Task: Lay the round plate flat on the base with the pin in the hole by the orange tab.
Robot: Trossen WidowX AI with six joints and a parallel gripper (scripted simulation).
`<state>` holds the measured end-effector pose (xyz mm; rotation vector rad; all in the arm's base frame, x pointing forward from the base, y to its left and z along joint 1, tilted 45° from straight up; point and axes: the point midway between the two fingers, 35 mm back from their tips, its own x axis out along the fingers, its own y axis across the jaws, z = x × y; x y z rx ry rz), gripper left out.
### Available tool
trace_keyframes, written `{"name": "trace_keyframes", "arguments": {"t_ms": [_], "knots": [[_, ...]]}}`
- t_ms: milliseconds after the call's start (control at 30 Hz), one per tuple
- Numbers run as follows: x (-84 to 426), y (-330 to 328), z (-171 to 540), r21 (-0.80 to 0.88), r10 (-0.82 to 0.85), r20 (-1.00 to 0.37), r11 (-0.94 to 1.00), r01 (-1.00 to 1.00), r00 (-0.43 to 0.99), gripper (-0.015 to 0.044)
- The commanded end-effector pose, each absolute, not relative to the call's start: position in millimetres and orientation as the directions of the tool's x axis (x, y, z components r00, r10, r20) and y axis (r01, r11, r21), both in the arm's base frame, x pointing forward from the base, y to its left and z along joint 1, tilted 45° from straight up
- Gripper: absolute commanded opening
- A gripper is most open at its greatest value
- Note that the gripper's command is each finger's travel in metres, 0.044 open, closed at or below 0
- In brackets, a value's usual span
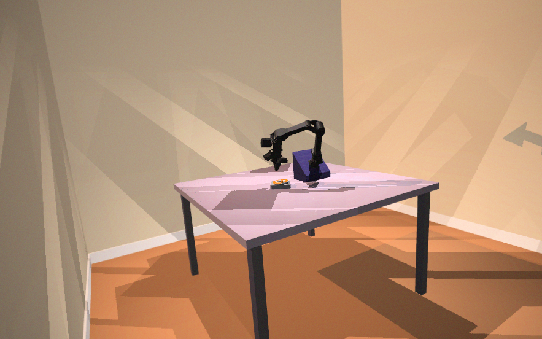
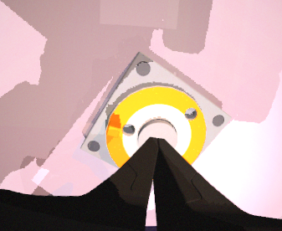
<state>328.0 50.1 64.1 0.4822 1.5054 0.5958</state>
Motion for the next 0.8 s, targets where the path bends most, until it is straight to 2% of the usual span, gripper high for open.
{"name": "trace_keyframes", "arguments": {"t_ms": [0, 767], "knots": [[324.2, 78.8, 66.3, 0.704, 0.698, -0.71, 0.699, -0.126, -0.096, 0.0], [316.0, 113.8, 34.1, 0.706, 0.7, -0.708, 0.697, -0.126, -0.096, 0.0]]}}
